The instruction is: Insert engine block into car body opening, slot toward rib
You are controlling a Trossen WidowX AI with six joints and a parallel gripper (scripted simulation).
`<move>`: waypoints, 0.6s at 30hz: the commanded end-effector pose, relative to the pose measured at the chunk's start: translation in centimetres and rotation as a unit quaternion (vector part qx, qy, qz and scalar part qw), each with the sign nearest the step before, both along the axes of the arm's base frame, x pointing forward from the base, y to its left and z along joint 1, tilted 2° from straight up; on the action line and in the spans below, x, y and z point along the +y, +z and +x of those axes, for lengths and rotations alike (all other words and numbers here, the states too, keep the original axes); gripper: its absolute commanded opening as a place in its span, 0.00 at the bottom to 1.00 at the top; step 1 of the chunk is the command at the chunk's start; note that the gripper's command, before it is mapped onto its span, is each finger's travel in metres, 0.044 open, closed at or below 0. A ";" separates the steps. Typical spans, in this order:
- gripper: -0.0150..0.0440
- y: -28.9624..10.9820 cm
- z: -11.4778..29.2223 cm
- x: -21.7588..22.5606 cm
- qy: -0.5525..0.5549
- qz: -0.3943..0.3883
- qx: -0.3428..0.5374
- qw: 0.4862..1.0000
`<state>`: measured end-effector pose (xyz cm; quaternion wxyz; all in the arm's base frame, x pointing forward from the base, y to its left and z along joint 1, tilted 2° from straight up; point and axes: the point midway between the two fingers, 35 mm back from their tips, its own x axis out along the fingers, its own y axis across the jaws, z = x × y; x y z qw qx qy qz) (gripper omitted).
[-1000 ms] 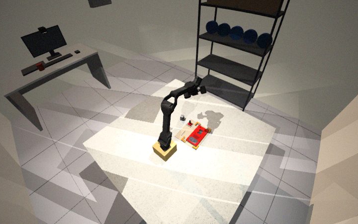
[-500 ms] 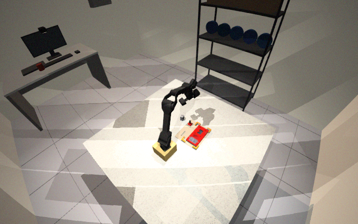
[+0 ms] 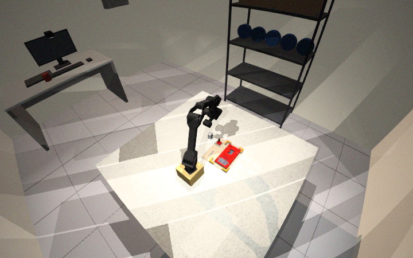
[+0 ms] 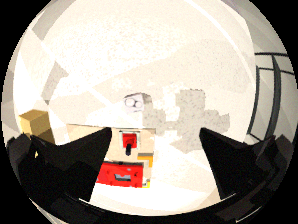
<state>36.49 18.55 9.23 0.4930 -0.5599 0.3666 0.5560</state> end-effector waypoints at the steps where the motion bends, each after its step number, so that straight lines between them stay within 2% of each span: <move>1: 1.00 -0.7 -1.0 0.4 0.053 -0.028 0.018 0.998; 5: 1.00 -1.4 -2.1 0.6 0.102 -0.052 0.037 0.993; 10: 1.00 -1.8 -2.1 0.6 0.104 -0.053 0.038 0.992; 14: 1.00 -6.2 -2.1 0.8 0.104 -0.053 0.039 0.992; 18: 1.00 -6.5 -2.1 0.8 0.104 -0.053 0.039 0.992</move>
